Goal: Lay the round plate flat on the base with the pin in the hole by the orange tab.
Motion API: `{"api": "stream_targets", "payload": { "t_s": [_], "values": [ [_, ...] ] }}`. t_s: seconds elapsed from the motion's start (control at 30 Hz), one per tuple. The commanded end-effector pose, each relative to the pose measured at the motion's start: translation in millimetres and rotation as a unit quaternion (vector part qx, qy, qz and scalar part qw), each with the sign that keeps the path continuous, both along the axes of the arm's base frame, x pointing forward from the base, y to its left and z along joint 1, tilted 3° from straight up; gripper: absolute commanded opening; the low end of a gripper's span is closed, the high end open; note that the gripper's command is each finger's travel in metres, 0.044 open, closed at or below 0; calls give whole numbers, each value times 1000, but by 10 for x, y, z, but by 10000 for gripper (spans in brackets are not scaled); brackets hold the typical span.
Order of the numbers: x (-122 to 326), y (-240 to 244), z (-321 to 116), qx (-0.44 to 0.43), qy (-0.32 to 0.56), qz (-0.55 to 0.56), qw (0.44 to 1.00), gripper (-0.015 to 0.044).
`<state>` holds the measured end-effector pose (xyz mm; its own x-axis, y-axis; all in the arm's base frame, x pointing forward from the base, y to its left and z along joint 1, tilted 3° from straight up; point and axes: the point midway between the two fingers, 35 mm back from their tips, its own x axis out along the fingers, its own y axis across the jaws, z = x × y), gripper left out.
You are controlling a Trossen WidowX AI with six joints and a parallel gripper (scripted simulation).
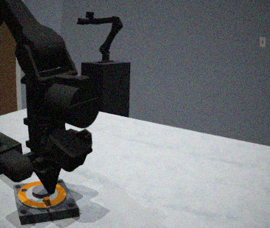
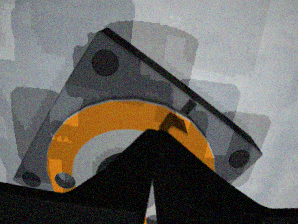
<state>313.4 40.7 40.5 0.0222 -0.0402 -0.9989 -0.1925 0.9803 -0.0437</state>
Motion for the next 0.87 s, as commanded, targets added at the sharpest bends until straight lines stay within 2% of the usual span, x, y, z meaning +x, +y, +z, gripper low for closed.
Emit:
{"api": "stream_targets", "payload": {
  "t_s": [0.0, 0.83],
  "values": [
    [-10, 12, 309, 0, -12, 0, 1000, 0],
    [-8, 20, 263, 1, -10, 2, 1000, 0]
  ]
}}
